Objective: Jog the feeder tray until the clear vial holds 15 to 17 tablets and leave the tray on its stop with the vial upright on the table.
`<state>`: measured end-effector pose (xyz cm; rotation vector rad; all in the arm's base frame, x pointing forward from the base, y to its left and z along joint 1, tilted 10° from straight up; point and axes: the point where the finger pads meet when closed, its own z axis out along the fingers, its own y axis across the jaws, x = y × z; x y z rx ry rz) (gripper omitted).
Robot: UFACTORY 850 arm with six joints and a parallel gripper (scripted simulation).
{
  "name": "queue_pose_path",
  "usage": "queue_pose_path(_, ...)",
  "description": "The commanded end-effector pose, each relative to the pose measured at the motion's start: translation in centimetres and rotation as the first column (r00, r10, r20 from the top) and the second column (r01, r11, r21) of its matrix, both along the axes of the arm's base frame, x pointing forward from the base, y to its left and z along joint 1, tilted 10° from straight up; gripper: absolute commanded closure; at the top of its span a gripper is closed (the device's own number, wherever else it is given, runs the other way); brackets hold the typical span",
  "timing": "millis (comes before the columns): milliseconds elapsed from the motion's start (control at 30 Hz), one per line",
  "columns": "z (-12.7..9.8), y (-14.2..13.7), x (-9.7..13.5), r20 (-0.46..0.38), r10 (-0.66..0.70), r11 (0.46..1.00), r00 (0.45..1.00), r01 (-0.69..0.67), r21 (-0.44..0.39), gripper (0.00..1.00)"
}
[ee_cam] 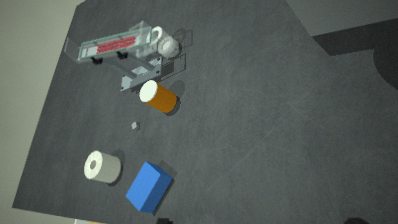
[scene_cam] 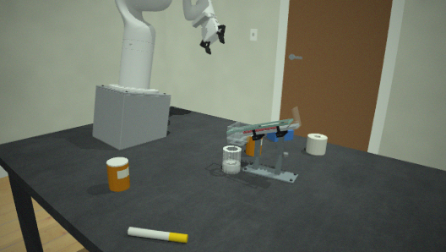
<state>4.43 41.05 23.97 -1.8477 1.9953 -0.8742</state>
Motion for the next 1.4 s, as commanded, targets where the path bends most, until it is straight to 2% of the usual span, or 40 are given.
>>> queue_pose_path(0, 0.1, 0.1, 0.0, 0.000, 0.000, 1.000, 1.000, 0.000, 0.001, 0.00)
queue_pose_path(533, 0.1, 0.1, 0.0, 0.000, 0.000, 1.000, 1.000, 0.000, 0.001, 0.00)
queue_pose_path(567, 0.1, 0.1, 0.0, 0.000, 0.000, 1.000, 1.000, 0.000, 0.001, 1.00)
queue_pose_path(767, -0.5, -0.3, 1.4, -0.018, -0.064, 0.998, 0.998, 0.064, -0.013, 1.00)
queue_pose_path(867, -1.4, -1.0, 3.7, -0.047, -0.169, 0.985, 0.984, 0.168, -0.036, 1.00)
queue_pose_path(967, -2.9, -2.3, 7.1, -0.091, -0.331, 0.943, 0.939, 0.326, -0.072, 1.00)
queue_pose_path(1000, -2.9, -2.3, 7.1, -0.091, -0.331, 0.943, 0.939, 0.326, -0.072, 1.00)
queue_pose_path(1033, -3.5, -2.8, 8.4, -0.109, -0.396, 0.918, 0.912, 0.388, -0.087, 1.00)
queue_pose_path(1100, -3.5, -2.8, 8.4, -0.109, -0.396, 0.918, 0.912, 0.388, -0.087, 1.00)
queue_pose_path(1133, -4.1, -3.5, 9.9, -0.128, -0.464, 0.885, 0.876, 0.454, -0.103, 1.00)
queue_pose_path(1167, -4.1, -3.5, 9.9, -0.128, -0.464, 0.885, 0.876, 0.454, -0.103, 1.00)
queue_pose_path(1200, -4.8, -4.2, 11.4, -0.148, -0.535, 0.845, 0.832, 0.522, -0.120, 1.00)
queue_pose_path(1233, -4.8, -4.2, 11.4, -0.148, -0.535, 0.845, 0.832, 0.522, -0.120, 1.00)
queue_pose_path(1267, -5.5, -5.0, 12.9, -0.168, -0.601, 0.799, 0.781, 0.585, -0.137, 1.00)
queue_pose_path(1333, -5.5, -5.0, 12.9, -0.170, -0.606, 0.796, 0.777, 0.590, -0.139, 1.00)
queue_pose_path(1367, -6.3, -5.9, 14.6, -0.192, -0.675, 0.737, 0.712, 0.657, -0.158, 1.00)
